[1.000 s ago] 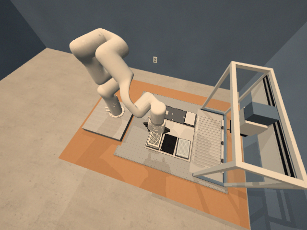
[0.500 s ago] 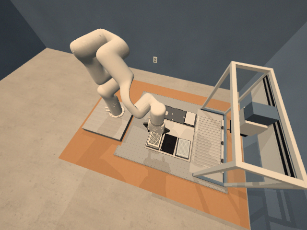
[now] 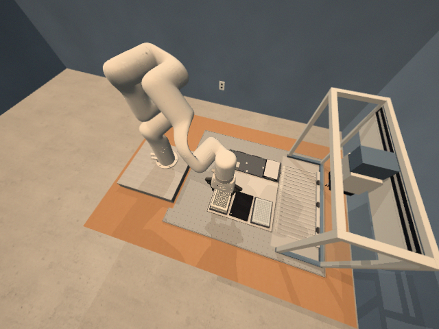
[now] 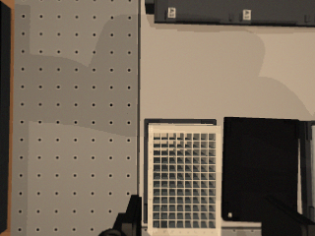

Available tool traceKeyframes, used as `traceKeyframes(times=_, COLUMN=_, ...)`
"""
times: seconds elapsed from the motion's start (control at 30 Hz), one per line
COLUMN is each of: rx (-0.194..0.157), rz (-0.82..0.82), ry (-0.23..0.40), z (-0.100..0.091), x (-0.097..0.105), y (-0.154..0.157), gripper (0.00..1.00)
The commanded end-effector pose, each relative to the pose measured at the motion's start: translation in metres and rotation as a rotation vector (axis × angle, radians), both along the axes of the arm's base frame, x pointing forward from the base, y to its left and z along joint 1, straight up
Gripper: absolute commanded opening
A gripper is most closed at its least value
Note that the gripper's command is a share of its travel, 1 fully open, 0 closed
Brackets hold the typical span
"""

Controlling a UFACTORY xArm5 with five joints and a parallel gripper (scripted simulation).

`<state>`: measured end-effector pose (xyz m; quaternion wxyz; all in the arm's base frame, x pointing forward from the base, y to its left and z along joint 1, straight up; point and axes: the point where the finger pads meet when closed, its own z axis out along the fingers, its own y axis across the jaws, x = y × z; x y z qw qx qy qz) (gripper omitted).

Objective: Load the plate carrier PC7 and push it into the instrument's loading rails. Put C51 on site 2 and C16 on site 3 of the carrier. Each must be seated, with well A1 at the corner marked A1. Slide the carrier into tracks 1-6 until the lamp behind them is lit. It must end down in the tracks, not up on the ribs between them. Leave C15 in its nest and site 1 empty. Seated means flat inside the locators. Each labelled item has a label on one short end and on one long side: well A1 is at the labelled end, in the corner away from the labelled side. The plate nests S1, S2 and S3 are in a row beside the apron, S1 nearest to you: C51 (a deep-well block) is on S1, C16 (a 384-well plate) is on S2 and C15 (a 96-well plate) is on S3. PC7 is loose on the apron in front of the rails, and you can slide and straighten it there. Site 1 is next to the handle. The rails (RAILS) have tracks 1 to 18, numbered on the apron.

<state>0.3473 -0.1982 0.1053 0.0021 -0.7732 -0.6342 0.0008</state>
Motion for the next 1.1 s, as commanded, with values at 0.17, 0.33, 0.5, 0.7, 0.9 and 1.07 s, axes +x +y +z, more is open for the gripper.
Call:
traceKeyframes(times=0.17, rx=-0.002, rz=0.000, ry=-0.003, z=-0.012, x=0.001, y=-0.001, gripper=1.00)
traceKeyframes(times=0.33, rx=-0.002, rz=0.000, ry=-0.003, z=-0.020, x=0.001, y=-0.001, gripper=1.00)
traceKeyframes(times=0.5, rx=-0.002, rz=0.000, ry=-0.003, z=-0.029, x=0.001, y=-0.001, gripper=1.00)
traceKeyframes(times=0.7, rx=-0.002, rz=0.000, ry=-0.003, z=-0.035, x=0.001, y=-0.001, gripper=1.00)
traceKeyframes(times=0.9, rx=-0.002, rz=0.000, ry=-0.003, z=-0.045, x=0.001, y=-0.001, gripper=1.00)
traceKeyframes(times=1.07, rx=-0.002, rz=0.000, ry=-0.003, z=-0.049, x=0.001, y=-0.001, gripper=1.00)
